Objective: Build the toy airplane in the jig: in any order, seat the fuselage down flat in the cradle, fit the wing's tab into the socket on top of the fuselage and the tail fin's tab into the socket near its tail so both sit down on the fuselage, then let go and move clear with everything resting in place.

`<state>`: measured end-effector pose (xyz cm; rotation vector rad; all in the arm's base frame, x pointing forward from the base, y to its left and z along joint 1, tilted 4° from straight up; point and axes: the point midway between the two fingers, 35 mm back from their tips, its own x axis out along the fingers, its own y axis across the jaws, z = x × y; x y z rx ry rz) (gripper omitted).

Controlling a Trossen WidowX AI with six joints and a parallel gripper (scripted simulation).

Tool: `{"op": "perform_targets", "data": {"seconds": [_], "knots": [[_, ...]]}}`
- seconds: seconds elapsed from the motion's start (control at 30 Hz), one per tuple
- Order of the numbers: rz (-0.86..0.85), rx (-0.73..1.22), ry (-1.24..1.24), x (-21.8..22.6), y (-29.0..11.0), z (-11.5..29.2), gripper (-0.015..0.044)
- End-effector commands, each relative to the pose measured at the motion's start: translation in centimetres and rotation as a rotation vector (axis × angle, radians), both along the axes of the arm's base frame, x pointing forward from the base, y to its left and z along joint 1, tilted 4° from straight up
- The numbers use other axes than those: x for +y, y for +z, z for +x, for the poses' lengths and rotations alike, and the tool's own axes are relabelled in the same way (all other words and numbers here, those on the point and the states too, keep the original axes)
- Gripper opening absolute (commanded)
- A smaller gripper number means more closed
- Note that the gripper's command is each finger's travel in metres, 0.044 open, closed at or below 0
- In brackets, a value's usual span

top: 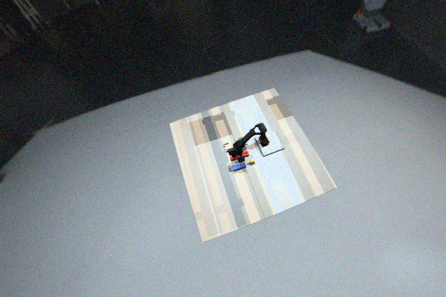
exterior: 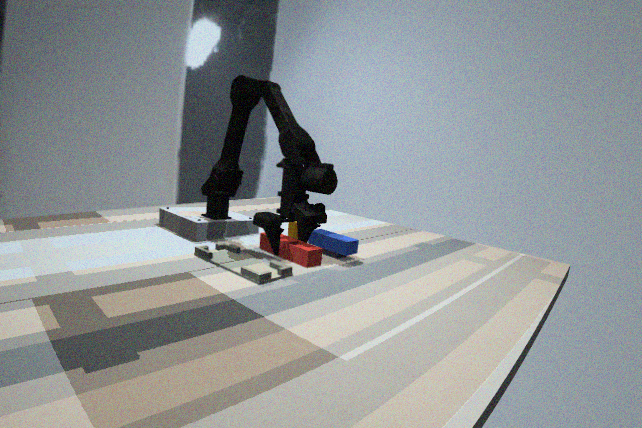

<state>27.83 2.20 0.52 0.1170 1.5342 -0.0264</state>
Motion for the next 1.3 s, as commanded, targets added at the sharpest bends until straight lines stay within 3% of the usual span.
{"op": "perform_targets", "data": {"seconds": [0.0,0.1,0.37,0.57,1.27], "knots": [[0.006,0.005,-0.004,0.1,-0.2,-0.2,0.0282],[0.006,0.005,-0.004,0.1,-0.2,-0.2,0.0204],[0.006,0.005,-0.004,0.1,-0.2,-0.2,0.0150],[0.006,0.005,-0.004,0.0,0.8,0.1,0.0000],[0.006,0.004,-0.004,-0.4,7.2,0.5,0.0000]]}}
